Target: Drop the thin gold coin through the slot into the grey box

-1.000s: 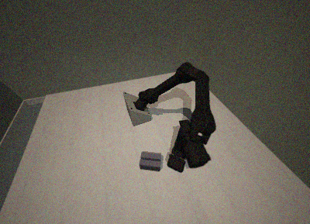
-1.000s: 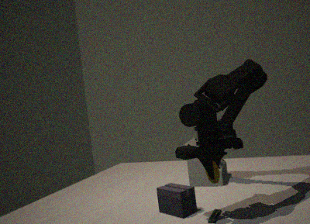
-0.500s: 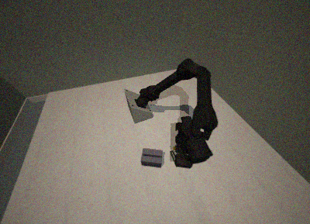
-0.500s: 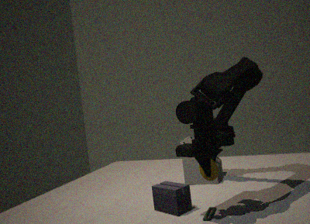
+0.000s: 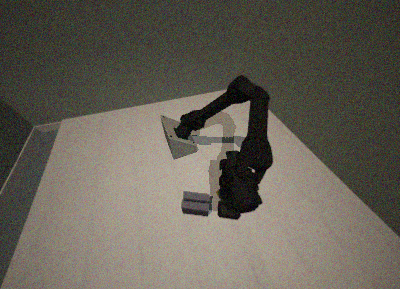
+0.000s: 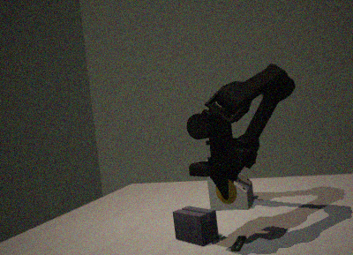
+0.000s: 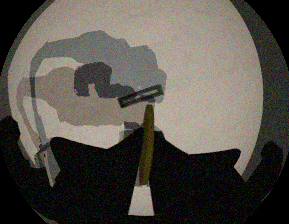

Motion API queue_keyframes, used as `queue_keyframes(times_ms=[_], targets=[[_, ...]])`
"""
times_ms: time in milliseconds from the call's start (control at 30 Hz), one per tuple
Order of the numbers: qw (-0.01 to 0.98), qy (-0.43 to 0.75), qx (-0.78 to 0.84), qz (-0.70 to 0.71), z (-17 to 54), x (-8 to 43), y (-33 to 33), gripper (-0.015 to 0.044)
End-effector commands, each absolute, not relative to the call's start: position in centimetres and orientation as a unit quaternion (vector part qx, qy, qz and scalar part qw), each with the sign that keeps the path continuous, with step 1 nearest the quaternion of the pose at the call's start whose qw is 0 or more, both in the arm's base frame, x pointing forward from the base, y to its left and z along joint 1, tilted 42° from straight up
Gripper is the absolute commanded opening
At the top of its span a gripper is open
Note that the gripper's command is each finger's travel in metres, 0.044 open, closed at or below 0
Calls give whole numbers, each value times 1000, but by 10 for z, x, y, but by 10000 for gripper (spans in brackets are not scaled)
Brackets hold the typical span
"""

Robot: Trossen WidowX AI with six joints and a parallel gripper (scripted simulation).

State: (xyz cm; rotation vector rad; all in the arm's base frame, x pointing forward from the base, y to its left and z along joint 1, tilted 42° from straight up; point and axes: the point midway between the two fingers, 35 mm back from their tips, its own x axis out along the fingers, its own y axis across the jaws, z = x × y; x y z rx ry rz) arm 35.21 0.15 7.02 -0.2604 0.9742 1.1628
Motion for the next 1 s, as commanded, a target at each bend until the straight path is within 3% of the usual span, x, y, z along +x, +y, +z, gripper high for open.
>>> queue_keyframes(times_ms=[0,967], targets=[[713,446,-116,528,59,348,-5,0],[713,442,-119,531,11,324,-58,0]])
